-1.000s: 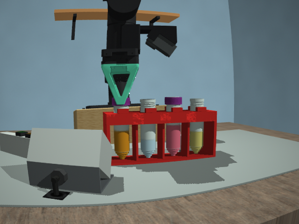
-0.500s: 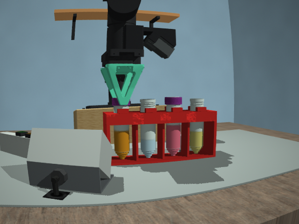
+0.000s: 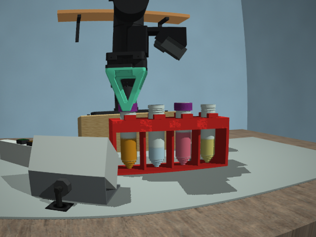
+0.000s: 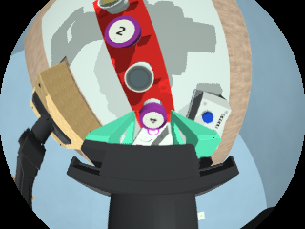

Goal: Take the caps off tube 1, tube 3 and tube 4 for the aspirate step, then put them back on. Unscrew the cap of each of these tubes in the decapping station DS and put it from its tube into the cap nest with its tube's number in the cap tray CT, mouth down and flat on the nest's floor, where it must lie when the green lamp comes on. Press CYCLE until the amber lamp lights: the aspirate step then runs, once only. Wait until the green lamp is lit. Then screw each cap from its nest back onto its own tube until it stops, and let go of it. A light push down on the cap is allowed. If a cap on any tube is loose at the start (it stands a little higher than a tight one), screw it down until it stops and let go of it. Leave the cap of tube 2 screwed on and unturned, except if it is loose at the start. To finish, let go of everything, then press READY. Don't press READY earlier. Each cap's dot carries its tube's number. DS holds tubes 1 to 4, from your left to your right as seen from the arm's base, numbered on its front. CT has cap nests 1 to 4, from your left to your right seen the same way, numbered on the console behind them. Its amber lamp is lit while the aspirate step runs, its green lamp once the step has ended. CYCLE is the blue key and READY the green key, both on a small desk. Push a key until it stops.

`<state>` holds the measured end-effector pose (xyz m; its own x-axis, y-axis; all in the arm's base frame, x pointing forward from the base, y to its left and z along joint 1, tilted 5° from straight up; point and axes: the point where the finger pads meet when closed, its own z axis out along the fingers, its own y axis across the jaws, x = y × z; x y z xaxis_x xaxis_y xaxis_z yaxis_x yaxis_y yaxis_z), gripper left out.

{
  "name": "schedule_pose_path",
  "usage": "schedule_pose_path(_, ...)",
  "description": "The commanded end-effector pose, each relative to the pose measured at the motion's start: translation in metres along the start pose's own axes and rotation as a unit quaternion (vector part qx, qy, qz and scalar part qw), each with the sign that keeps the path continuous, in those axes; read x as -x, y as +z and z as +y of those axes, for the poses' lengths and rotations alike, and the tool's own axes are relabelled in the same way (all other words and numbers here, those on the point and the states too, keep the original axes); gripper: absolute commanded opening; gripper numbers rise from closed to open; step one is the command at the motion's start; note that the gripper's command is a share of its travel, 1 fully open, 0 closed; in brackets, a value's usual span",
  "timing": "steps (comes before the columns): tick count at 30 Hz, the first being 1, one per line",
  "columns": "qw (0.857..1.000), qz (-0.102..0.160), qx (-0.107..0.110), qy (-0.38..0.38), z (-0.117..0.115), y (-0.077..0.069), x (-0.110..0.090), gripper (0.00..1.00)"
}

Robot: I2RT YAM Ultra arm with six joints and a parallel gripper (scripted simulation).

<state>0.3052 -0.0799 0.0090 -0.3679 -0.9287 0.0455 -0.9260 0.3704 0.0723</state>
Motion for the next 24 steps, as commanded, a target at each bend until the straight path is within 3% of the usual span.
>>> schedule_pose_path(1,0.996,-0.002,-0.006,0.092,-0.0026,-0.0034,0.0001,0.49)
schedule_pose_path(3,0.985,-0.002,-0.006,0.174,-0.0026,-0.0034,0.0001,0.49)
schedule_pose_path(4,0.985,-0.002,-0.006,0.174,-0.0026,-0.0034,0.0001,0.49)
schedule_pose_path(8,0.956,-0.003,-0.006,0.294,-0.0026,-0.0034,0.0001,0.49)
schedule_pose_path(9,0.955,-0.003,-0.006,0.296,-0.0026,-0.0034,0.0001,0.49)
schedule_pose_path(10,0.942,-0.003,-0.006,0.335,-0.0026,-0.0034,0.0001,0.49)
schedule_pose_path(11,0.942,-0.003,-0.006,0.335,-0.0026,-0.0034,0.0001,0.49)
schedule_pose_path(13,0.915,-0.003,-0.005,0.404,-0.0027,-0.0034,0.0001,0.49)
schedule_pose_path(14,0.911,-0.004,-0.006,0.413,-0.0027,-0.0034,0.0001,0.49)
schedule_pose_path(15,0.893,-0.004,-0.005,0.449,-0.0027,-0.0034,0.0001,0.49)
schedule_pose_path(18,0.893,-0.004,-0.005,0.45,-0.0027,-0.0034,0.0001,0.49)
schedule_pose_path(21,0.833,-0.004,-0.005,0.554,-0.0027,-0.0034,0.0001,0.49)
schedule_pose_path(22,0.83,-0.004,-0.005,0.558,-0.0027,-0.0034,0.0001,0.49)
schedule_pose_path(23,0.806,-0.005,-0.005,0.592,-0.0027,-0.0034,0.0001,0.49)
schedule_pose_path(24,0.806,-0.005,-0.005,0.592,-0.0027,-0.0034,0.0001,0.49)
